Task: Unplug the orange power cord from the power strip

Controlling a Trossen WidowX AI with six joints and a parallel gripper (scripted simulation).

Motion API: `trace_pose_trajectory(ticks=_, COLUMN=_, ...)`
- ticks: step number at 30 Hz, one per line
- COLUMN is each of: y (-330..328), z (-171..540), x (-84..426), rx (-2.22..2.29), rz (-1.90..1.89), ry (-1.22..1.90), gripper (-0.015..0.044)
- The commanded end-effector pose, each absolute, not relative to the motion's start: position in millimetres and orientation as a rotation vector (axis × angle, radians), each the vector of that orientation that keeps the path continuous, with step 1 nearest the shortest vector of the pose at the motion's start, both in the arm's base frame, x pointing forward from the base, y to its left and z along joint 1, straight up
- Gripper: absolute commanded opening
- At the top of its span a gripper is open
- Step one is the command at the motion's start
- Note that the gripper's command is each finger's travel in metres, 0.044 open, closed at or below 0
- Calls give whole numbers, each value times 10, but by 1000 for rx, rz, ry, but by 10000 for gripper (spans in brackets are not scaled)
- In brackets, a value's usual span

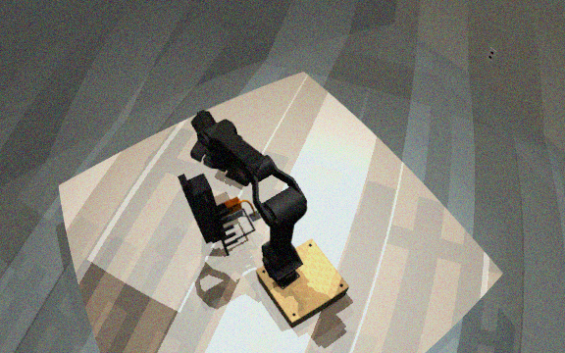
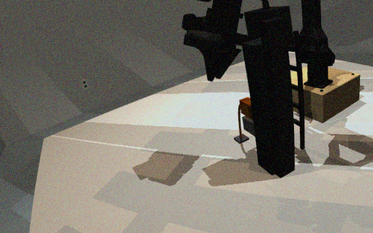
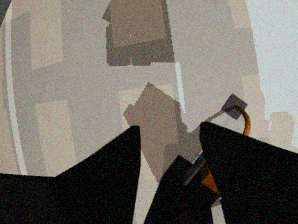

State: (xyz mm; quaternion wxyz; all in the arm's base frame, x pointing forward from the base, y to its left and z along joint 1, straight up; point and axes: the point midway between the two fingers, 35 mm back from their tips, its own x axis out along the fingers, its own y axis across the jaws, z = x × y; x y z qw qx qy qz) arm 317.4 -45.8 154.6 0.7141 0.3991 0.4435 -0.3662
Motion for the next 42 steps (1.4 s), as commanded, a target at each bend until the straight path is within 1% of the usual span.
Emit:
trace_pose_trajectory(ticks=1, y=-643, z=1111, x=2842, rx=1161, rz=-1101, ry=1065, gripper=160)
trace_pose_trajectory(ticks=3, y=-703, z=925, x=2647, rx=1309, rz=-1273, ry=1087, gripper=160)
trace_pose_trajectory(ticks=5, y=-719, z=865, x=2576, rx=1361, rz=-1337, ry=1092, gripper=160)
trace_pose_trajectory(ticks=18, y=-696, z=866, x=2593, rx=1361, rz=-1337, ry=1092, gripper=160)
trace_pose_trajectory(ticks=42, y=-325, z=866, x=2655, rx=1363, rz=-1335, ry=1094, gripper=160)
